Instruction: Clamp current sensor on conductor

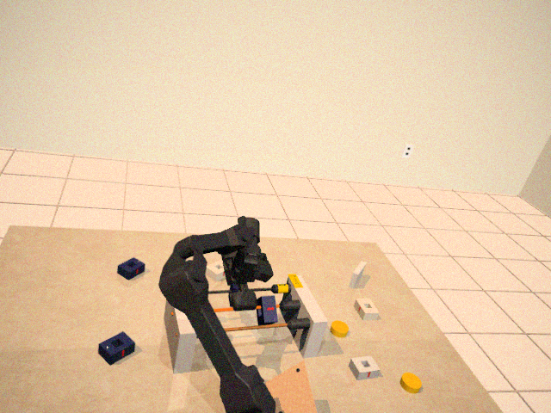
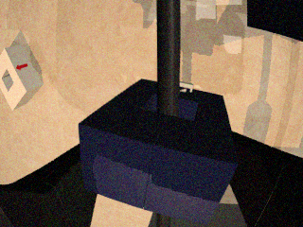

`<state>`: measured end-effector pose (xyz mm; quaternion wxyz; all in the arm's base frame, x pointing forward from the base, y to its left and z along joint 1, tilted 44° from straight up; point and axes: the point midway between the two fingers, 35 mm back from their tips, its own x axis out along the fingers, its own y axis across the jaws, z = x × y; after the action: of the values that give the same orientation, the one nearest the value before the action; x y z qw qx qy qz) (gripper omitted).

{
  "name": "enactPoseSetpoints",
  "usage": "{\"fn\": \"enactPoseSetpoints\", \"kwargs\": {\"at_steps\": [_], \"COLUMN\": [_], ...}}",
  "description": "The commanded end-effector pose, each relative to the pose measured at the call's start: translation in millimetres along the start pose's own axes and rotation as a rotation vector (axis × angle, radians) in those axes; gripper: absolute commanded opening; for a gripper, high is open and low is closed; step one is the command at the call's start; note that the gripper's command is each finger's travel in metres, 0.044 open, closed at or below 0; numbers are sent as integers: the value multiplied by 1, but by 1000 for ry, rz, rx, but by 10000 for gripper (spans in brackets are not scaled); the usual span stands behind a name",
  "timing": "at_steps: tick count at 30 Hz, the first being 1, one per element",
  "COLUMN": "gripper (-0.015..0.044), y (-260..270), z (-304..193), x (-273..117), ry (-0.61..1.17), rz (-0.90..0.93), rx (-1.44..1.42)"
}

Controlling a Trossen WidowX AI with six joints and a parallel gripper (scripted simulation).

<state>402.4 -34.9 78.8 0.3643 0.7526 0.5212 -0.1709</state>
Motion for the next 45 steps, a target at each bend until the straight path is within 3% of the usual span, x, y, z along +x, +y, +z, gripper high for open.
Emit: {"fn": "enactPoseSetpoints", "kwargs": {"at_steps": [1,11,34,38,45], "gripper": [252,252,98,0,0], "y": [0,0,0,1,-1], "z": [0,0,0,0,-1], "x": [0,0,0,-2,-2], "ry": [0,0,0,-1,4], "rz": [0,0,0,-14,-18], "rx": [0,0,0,2,8]}}
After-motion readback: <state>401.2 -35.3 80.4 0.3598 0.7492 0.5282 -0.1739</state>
